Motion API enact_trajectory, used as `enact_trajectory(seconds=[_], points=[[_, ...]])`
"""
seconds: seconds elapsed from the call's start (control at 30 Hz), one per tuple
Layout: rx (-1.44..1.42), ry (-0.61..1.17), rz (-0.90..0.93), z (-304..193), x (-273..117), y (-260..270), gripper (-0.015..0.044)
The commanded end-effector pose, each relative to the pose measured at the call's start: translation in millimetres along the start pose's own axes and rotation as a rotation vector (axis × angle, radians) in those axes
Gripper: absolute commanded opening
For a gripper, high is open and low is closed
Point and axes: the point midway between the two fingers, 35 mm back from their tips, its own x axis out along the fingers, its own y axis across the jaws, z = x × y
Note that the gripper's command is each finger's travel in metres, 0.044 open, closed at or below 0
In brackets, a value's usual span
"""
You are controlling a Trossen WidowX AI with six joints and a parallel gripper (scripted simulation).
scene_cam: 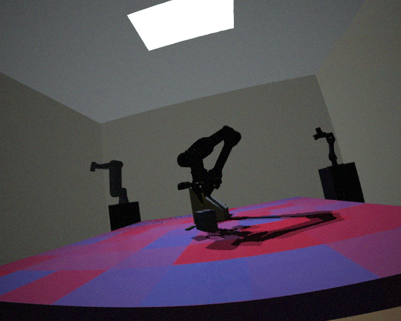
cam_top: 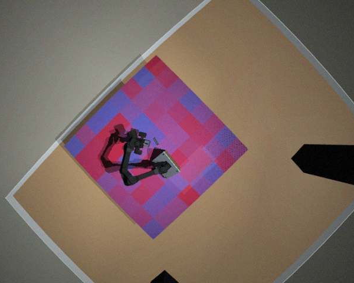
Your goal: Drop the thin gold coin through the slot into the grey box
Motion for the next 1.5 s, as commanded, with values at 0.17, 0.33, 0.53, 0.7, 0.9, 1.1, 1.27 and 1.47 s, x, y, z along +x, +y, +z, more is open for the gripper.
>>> enact_trajectory(seconds=[0.17,0.33,0.53,0.7,0.9,1.1,1.27,1.47], points=[[0.002,-0.003,-0.002,3,0,-2,0.0004],[0.001,0.0,0.0,1,0,-1,0.0],[0.001,0.0,0.0,1,1,-1,0.0],[0.005,0.0,0.0,0,4,-1,0.0],[0.009,0.0,0.0,-1,7,-1,0.0],[0.008,0.0,0.0,0,9,-1,0.0],[0.006,0.0,0.0,0,12,-1,0.0],[0.005,-0.001,0.0,1,15,-1,0.0]])
